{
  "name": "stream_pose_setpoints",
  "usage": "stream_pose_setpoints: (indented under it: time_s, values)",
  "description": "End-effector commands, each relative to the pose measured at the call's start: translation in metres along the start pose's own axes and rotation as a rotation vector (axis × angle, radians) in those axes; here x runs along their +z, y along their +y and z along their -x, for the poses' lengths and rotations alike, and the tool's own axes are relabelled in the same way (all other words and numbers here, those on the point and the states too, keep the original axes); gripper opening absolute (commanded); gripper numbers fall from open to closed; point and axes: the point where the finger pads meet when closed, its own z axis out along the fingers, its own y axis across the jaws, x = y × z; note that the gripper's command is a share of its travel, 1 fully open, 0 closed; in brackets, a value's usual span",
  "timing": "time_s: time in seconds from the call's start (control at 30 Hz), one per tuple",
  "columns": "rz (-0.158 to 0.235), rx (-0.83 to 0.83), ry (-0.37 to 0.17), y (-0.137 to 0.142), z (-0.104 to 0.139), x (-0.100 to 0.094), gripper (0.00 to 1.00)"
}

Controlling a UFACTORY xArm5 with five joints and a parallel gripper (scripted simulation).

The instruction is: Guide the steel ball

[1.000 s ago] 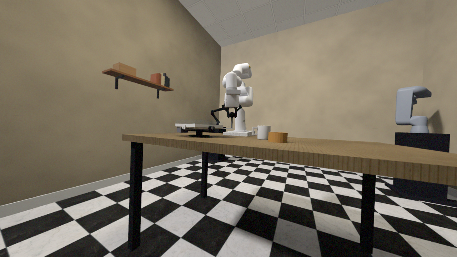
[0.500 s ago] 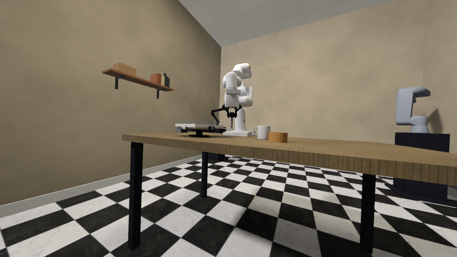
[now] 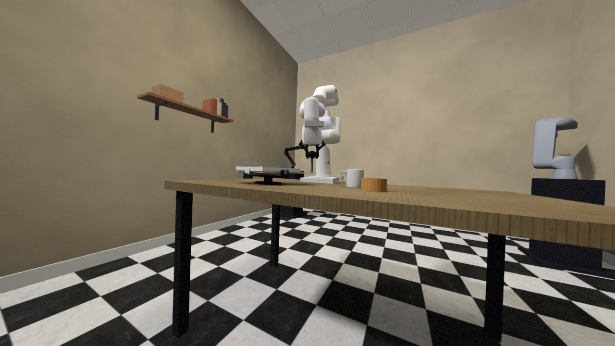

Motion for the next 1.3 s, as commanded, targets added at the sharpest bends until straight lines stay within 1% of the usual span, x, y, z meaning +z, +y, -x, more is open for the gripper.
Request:
stream_pose_setpoints:
  time_s: [0.0,1.27]
  values:
    - [0.001,0.003,0.001,0.0006,-0.0003,-0.0002,0.00]
    - [0.002,0.029,0.003,0.0006,-0.0006,-0.0003,0.00]
